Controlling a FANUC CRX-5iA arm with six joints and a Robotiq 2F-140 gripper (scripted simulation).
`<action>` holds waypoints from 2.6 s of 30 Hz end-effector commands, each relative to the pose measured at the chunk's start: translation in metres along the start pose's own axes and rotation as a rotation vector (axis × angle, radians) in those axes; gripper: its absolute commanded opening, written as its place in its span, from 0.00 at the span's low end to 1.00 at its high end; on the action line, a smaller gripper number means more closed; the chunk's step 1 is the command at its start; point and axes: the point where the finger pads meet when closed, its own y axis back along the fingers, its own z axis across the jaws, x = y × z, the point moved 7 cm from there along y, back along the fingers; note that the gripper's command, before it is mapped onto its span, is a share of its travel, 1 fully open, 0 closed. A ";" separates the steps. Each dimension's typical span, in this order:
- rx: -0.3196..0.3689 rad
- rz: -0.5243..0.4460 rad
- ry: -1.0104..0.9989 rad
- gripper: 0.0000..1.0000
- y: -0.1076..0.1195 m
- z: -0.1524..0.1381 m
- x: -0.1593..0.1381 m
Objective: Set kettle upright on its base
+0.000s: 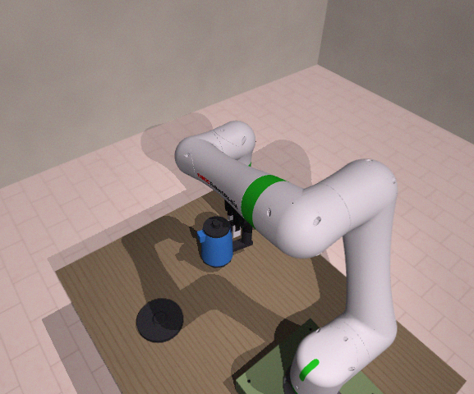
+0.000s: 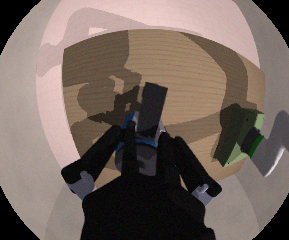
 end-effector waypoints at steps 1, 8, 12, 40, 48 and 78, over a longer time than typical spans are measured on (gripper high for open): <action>0.001 0.000 0.000 0.00 0.000 0.000 0.000; 0.001 0.000 0.000 0.00 0.000 0.001 -0.003; 0.001 0.000 0.000 0.00 0.000 0.002 -0.004; 0.001 0.000 0.000 0.00 0.000 0.024 -0.046; 0.001 0.000 0.000 0.00 0.000 0.032 -0.062; 0.001 0.000 0.000 0.00 0.000 0.075 -0.146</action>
